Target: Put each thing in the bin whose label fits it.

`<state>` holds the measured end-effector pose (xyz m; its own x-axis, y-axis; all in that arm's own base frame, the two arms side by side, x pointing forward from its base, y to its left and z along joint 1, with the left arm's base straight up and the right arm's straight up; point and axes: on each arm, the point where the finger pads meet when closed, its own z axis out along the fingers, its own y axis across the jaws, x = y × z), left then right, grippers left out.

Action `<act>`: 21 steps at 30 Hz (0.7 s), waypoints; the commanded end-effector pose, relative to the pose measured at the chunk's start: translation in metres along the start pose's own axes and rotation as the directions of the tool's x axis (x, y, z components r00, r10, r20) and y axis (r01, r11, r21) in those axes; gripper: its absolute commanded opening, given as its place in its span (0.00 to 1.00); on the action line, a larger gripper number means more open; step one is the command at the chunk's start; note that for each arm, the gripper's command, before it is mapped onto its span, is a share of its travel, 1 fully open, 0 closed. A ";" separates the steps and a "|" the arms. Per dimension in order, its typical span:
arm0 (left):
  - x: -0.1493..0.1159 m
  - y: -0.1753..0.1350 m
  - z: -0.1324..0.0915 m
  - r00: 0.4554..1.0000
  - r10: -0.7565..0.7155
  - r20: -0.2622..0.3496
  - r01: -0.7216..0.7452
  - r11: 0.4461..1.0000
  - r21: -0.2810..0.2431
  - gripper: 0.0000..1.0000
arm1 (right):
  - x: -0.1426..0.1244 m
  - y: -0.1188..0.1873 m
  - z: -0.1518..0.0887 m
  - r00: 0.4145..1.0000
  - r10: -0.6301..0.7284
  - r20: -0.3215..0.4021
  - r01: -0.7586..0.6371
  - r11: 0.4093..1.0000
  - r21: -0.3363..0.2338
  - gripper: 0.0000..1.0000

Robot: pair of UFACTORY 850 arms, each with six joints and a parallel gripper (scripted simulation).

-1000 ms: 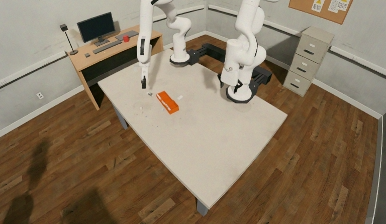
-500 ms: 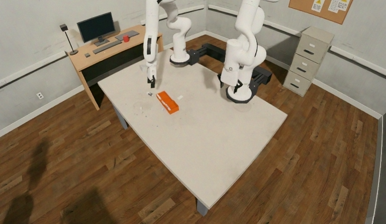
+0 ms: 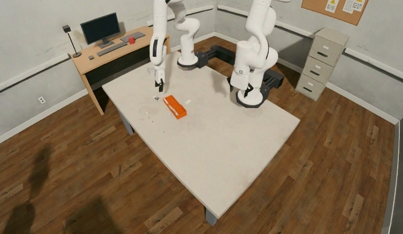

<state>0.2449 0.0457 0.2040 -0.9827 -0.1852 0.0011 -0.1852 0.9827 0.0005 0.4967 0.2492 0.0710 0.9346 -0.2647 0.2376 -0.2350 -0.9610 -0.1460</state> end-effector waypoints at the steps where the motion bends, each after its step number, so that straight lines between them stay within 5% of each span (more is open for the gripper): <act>1: -0.001 0.000 0.000 1.000 0.000 0.001 0.000 1.000 0.000 1.00 | 0.001 -0.001 -0.001 0.996 0.002 0.088 0.008 0.992 -0.122 1.00; 21: -0.001 0.000 0.000 1.000 0.000 0.001 0.000 1.000 0.000 1.00 | -0.012 -0.007 -0.003 0.993 -0.036 0.115 0.051 0.991 -0.124 1.00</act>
<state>0.2449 0.0457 0.2040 -0.9827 -0.1852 0.0011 -0.1852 0.9827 0.0005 0.4853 0.2581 0.0712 0.9437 -0.2254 0.2423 -0.2030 -0.9725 -0.1142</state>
